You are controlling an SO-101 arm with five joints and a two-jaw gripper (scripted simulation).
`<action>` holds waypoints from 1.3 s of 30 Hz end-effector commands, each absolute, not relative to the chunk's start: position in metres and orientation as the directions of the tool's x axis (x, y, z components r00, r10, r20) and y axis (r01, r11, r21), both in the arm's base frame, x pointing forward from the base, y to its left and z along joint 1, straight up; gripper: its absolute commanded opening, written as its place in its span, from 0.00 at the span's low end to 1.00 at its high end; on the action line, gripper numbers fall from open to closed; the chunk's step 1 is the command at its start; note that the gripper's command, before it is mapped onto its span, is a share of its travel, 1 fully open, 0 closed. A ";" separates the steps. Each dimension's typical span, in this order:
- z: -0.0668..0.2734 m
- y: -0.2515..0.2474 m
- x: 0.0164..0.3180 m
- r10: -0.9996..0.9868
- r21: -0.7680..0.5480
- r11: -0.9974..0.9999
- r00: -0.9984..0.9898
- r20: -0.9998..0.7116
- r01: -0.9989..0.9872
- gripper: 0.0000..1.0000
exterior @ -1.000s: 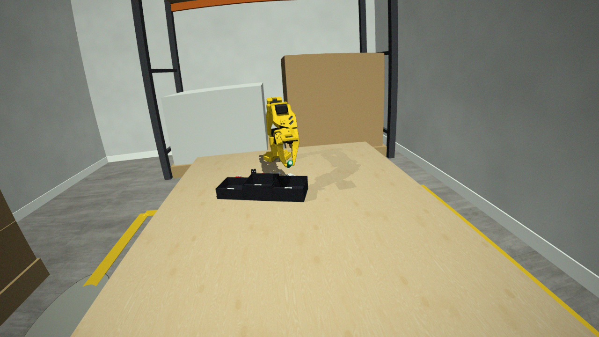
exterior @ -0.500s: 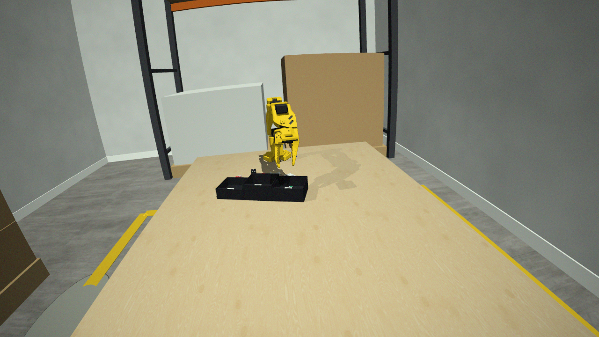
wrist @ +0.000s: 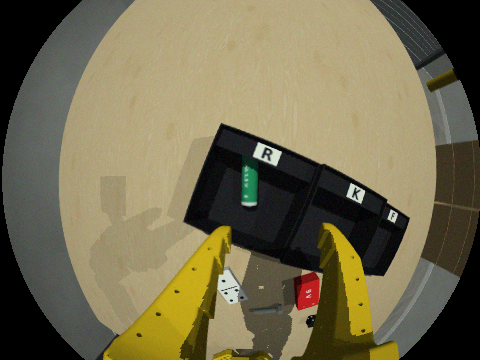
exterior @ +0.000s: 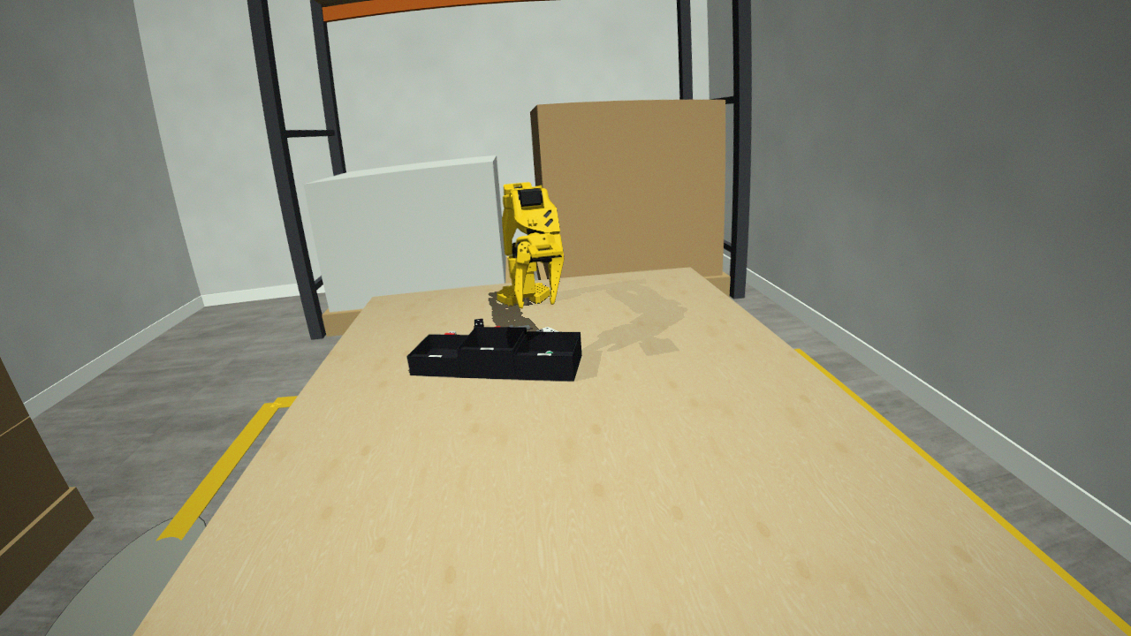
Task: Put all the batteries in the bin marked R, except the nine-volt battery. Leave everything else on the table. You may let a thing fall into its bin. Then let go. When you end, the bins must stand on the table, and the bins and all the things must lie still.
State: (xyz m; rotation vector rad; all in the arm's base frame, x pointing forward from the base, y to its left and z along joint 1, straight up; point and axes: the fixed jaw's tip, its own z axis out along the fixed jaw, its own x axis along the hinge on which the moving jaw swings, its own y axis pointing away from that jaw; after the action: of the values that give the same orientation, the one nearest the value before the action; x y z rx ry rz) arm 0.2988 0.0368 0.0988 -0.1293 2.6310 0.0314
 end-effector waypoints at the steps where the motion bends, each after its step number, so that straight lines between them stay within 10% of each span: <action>1: 0.136 0.034 0.296 -0.066 0.004 0.997 -0.826 -0.560 -0.082 0.25; 15: 0.148 0.029 0.280 -0.061 0.002 0.997 -0.840 -0.540 -0.074 0.25; 28: 0.128 -0.001 0.172 0.012 -0.011 1.000 -0.957 -0.289 0.016 0.25; 39: 0.126 -0.002 0.168 0.016 -0.011 1.000 -0.960 -0.278 0.019 0.25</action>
State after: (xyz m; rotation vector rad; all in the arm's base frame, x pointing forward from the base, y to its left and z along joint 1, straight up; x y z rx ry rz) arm 0.1682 -0.0002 0.1211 0.0221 2.8885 -0.0158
